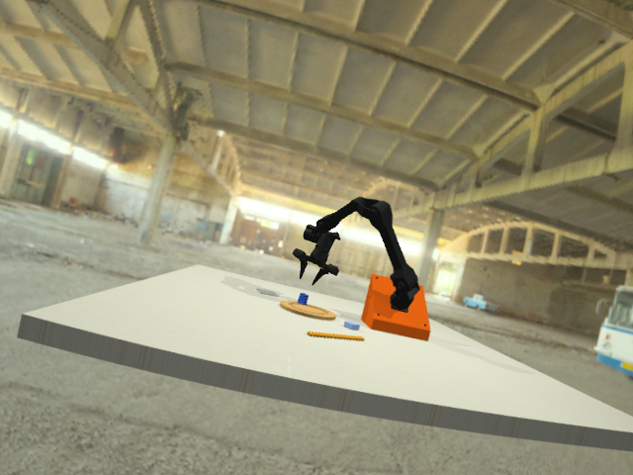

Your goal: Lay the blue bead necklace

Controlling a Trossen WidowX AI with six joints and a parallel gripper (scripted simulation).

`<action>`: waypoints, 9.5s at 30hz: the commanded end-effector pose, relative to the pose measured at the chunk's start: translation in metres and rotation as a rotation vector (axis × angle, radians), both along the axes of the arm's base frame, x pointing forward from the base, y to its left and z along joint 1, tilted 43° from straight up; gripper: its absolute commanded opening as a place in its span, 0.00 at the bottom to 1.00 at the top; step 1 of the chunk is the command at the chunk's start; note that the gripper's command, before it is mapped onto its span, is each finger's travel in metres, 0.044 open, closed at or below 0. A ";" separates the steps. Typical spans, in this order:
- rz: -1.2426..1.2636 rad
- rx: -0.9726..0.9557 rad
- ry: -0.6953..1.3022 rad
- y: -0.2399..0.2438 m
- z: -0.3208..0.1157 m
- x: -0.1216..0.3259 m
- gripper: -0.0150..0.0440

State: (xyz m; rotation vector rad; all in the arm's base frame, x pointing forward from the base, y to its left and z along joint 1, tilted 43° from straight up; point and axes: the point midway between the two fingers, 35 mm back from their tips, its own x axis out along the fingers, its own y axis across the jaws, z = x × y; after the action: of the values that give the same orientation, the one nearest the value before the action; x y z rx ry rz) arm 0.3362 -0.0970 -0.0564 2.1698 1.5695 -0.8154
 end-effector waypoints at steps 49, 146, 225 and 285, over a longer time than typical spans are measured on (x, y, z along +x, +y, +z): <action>0.712 -0.215 -0.433 0.075 -0.010 0.019 0.68; 0.714 -0.223 -0.437 0.073 -0.008 0.021 0.25; 2.202 -0.356 -2.316 0.091 0.036 0.021 0.46; 2.209 -0.364 -2.316 0.117 0.008 0.023 0.25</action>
State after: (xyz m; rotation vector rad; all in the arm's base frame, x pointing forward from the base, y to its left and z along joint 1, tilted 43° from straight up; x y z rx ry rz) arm 0.3588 0.0199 -0.0489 -0.4997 0.7805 1.3837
